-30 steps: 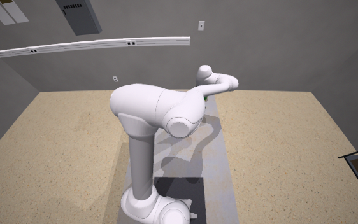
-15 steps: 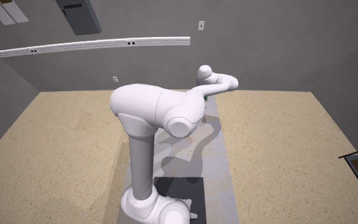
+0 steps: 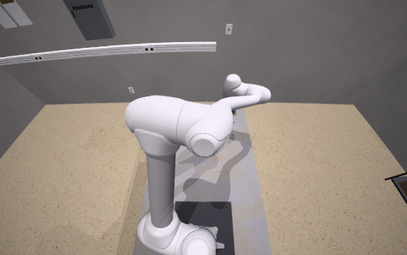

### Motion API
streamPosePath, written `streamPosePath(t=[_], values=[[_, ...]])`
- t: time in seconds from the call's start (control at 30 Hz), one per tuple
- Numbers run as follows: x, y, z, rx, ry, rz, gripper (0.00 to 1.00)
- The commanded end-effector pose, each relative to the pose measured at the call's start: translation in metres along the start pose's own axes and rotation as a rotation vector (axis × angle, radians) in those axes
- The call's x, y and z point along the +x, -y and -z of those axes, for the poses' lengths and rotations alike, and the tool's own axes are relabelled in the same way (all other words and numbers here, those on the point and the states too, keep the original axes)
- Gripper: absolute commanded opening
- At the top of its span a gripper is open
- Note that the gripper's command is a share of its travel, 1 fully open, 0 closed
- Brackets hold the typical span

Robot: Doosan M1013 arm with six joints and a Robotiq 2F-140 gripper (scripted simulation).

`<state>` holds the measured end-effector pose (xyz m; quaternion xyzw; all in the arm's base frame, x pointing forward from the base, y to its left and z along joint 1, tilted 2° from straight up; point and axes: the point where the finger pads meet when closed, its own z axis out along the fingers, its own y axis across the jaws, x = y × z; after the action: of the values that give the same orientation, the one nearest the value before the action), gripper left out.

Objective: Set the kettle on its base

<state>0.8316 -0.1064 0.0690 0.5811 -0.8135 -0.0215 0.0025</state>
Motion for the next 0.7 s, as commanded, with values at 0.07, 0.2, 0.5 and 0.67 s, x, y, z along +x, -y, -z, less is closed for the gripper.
streamPosePath(t=[0.07,0.2,0.5,0.67], values=[[0.0000,0.0004,0.0012,0.002,0.000,0.000,0.52],[0.0000,0.0004,0.0012,0.002,0.000,0.000,0.10],[0.0000,0.0004,0.0012,0.002,0.000,0.000,0.10],[0.0000,0.0004,0.0012,0.002,0.000,0.000,0.10]])
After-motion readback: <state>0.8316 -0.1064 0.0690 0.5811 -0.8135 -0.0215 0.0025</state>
